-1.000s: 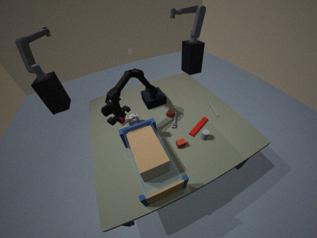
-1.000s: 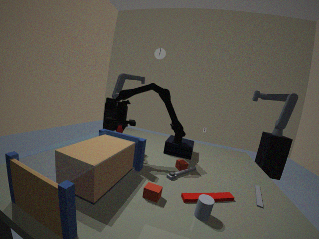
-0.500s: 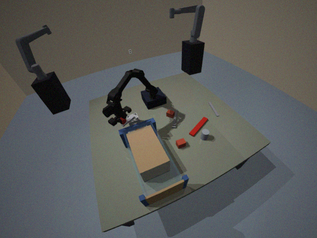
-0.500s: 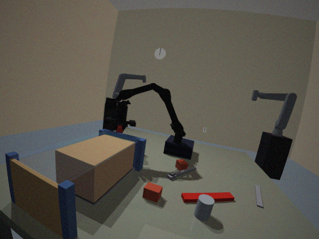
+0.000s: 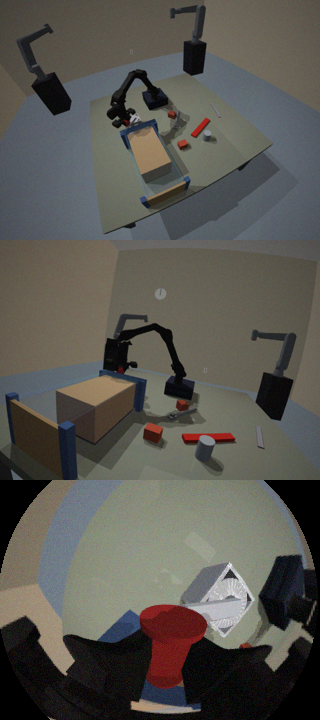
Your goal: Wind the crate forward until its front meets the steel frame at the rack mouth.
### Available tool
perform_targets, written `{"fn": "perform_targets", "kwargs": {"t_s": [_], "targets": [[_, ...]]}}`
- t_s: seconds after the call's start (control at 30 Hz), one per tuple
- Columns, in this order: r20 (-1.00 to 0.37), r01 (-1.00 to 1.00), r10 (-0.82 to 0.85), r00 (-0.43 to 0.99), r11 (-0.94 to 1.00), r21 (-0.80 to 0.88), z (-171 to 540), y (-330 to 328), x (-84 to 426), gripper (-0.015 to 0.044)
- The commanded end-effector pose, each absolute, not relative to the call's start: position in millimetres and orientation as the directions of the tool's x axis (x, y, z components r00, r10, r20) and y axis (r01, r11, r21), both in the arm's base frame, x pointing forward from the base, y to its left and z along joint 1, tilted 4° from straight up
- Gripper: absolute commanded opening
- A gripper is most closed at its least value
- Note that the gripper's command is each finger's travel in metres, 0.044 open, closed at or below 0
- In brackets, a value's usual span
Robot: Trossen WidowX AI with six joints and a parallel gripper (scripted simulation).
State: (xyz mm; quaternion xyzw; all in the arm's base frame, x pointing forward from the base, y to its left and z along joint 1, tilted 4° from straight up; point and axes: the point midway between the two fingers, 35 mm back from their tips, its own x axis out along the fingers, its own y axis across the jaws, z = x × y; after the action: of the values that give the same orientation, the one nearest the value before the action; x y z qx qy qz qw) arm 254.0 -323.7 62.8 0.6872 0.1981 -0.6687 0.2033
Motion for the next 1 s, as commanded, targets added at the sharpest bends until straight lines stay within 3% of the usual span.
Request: {"fn": "perform_targets", "kwargs": {"t_s": [0.0, 0.97], "targets": [[-0.998, 0.558, 0.026, 0.052, -0.830, 0.007, 65, -308, 267, 0.0000], [-0.998, 0.558, 0.029, 0.054, -0.830, 0.006, 66, -280, 280, 0.0000]]}}
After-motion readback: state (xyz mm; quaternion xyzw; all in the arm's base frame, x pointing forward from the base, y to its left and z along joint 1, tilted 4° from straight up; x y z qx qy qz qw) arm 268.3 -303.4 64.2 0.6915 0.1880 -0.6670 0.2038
